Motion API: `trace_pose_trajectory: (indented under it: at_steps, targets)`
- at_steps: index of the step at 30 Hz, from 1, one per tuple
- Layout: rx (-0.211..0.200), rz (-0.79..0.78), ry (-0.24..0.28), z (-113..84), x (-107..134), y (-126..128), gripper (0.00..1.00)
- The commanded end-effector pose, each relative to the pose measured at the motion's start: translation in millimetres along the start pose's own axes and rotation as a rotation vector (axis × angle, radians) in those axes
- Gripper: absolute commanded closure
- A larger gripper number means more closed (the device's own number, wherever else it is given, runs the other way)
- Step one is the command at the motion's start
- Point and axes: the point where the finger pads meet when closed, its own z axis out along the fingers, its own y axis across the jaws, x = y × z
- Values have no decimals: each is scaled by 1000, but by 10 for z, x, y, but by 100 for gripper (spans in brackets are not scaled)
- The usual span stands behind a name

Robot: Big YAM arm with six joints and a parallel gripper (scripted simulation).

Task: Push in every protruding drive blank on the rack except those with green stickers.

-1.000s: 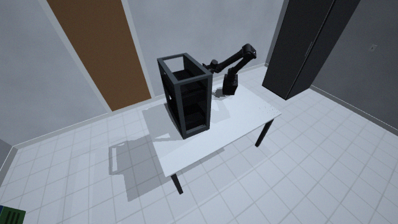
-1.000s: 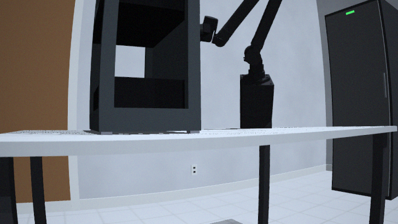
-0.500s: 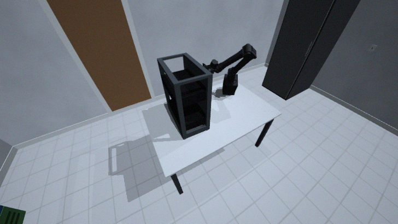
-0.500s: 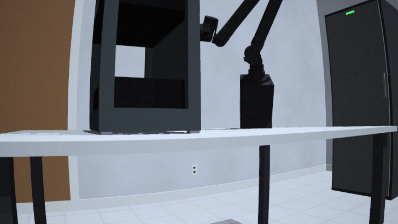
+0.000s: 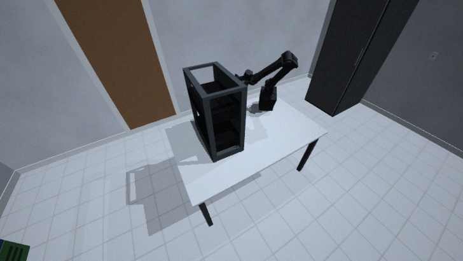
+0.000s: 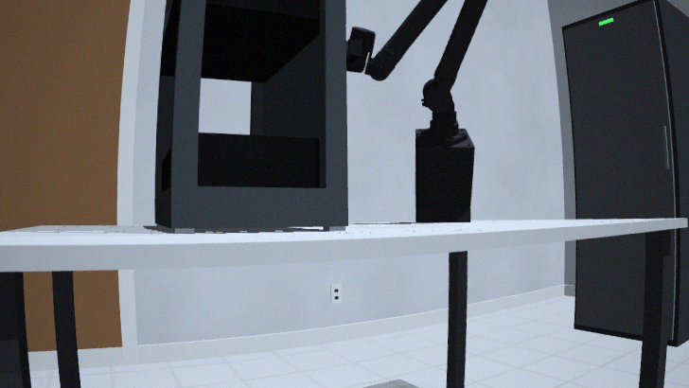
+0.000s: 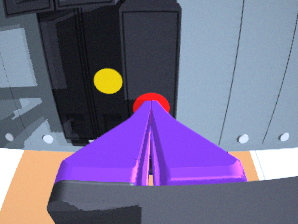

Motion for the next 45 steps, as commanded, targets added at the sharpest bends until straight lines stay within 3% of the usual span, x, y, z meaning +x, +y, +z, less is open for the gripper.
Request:
trace_pose_trajectory:
  at_steps: [1,18,31,45]
  targets:
    - [13,-23,-24,250,-35,-101,100]
    - [12,-22,-25,317,-38,-95,100]
    - [12,-21,-24,539,-46,-94,100]
    - [12,-21,-25,566,-50,-93,100]
